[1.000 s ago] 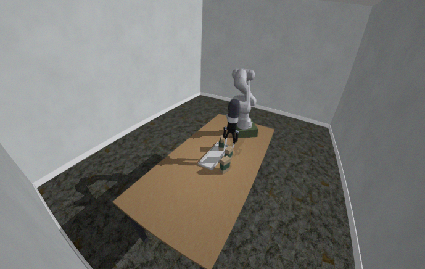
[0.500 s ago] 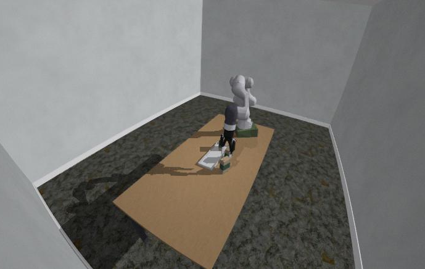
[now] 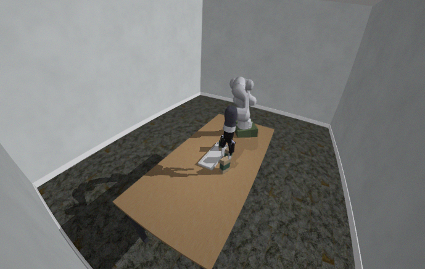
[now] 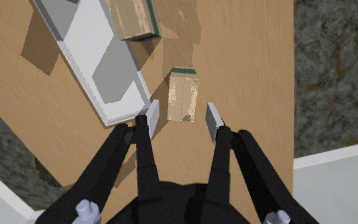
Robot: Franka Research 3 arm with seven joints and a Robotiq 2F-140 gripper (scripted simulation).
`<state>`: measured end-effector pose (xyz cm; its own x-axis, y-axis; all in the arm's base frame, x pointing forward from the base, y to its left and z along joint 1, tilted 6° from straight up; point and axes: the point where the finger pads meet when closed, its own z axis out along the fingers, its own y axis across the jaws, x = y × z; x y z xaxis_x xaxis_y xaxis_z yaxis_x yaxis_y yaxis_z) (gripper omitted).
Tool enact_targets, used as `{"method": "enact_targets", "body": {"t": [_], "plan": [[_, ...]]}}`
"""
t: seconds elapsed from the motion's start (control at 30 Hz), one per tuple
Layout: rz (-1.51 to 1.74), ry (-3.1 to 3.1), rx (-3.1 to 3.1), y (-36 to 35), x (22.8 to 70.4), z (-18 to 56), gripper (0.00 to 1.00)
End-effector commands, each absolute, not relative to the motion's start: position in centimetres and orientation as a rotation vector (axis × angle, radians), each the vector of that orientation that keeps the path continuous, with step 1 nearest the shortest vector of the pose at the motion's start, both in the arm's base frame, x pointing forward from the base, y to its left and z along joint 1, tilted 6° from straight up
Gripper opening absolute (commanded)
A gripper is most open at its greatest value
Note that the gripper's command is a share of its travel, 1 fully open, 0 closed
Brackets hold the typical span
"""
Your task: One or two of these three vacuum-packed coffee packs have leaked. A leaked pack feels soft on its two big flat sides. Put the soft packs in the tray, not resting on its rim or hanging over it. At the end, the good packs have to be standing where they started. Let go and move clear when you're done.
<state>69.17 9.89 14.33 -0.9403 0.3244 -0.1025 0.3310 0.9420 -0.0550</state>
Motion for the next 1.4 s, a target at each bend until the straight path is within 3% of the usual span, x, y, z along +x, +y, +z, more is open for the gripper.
{"method": "enact_targets", "body": {"t": [0.0, 1.37], "plan": [[-0.113, 3.006, 0.562, 9.8, 68.9, 13.8, 0.53], [-0.113, 3.006, 0.562, 9.7, 69.1, 12.3, 0.53]]}}
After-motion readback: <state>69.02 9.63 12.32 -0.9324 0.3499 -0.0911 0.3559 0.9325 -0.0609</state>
